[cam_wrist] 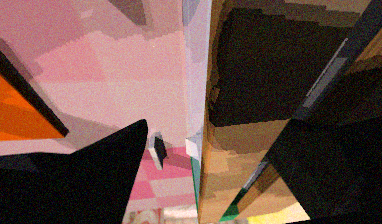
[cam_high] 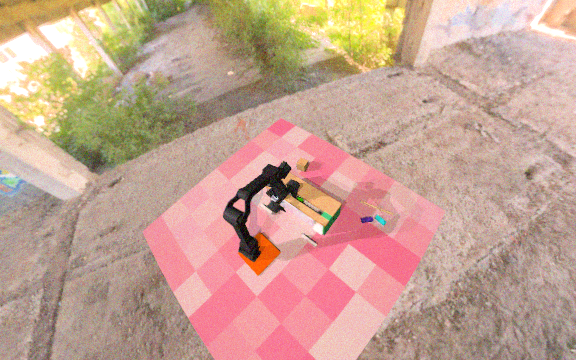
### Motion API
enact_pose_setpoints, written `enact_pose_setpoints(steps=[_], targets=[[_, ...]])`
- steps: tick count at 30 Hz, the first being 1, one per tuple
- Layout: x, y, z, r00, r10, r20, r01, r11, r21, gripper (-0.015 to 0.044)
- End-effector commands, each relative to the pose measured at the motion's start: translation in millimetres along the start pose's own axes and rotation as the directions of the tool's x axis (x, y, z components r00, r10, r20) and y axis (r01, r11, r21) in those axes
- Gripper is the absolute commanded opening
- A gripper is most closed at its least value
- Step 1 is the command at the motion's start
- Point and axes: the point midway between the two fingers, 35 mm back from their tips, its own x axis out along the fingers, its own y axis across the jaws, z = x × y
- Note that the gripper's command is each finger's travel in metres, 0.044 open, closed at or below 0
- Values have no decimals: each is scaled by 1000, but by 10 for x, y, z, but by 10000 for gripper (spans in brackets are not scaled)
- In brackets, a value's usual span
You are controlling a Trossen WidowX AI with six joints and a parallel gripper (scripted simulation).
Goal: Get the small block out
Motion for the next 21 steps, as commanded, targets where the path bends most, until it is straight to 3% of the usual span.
enact_pose_setpoints(steps=[1,21], targets=[[41,7,-96,1000,0,-5,0,1000,5,400],[173,9,-483,1000,0,-9,0,1000,5,400]])
